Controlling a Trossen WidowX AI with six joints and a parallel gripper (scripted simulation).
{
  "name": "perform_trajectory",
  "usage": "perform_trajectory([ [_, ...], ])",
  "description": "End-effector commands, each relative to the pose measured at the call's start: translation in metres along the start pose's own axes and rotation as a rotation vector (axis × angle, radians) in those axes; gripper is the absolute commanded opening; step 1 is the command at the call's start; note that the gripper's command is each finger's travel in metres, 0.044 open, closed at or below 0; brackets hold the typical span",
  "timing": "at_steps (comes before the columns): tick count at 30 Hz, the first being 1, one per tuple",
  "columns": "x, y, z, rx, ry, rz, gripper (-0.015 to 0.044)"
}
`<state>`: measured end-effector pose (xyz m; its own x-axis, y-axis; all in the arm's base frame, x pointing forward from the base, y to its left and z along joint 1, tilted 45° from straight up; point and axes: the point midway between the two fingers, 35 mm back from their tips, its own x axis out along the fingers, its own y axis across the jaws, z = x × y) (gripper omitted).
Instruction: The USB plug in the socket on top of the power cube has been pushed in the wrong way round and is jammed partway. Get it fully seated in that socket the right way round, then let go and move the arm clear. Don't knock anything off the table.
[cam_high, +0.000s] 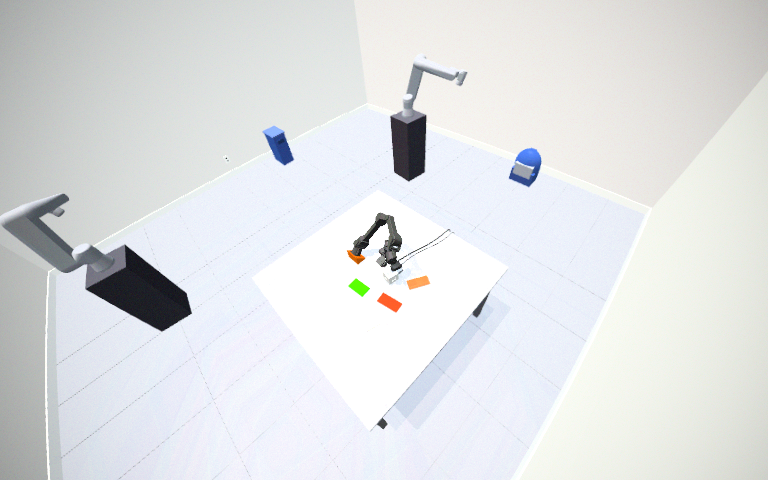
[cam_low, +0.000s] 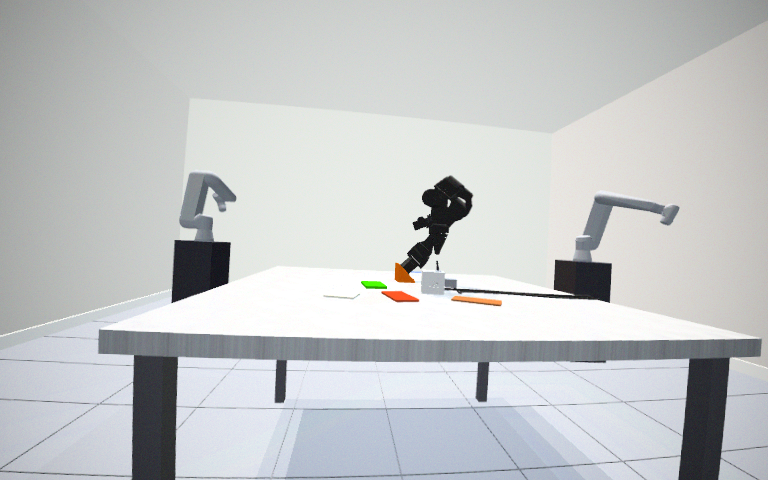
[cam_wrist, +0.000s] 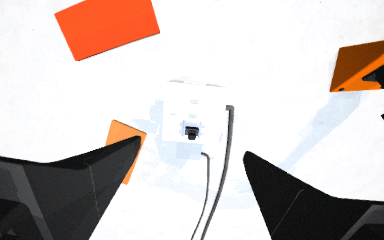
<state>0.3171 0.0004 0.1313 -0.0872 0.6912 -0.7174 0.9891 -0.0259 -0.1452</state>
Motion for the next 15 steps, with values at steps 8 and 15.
perform_trajectory([
  [8, 0.007, 0.001, -0.002, 0.007, 0.005, -0.002, 0.044],
  [15, 0.014, 0.001, -0.002, 0.007, 0.005, -0.001, 0.044],
])
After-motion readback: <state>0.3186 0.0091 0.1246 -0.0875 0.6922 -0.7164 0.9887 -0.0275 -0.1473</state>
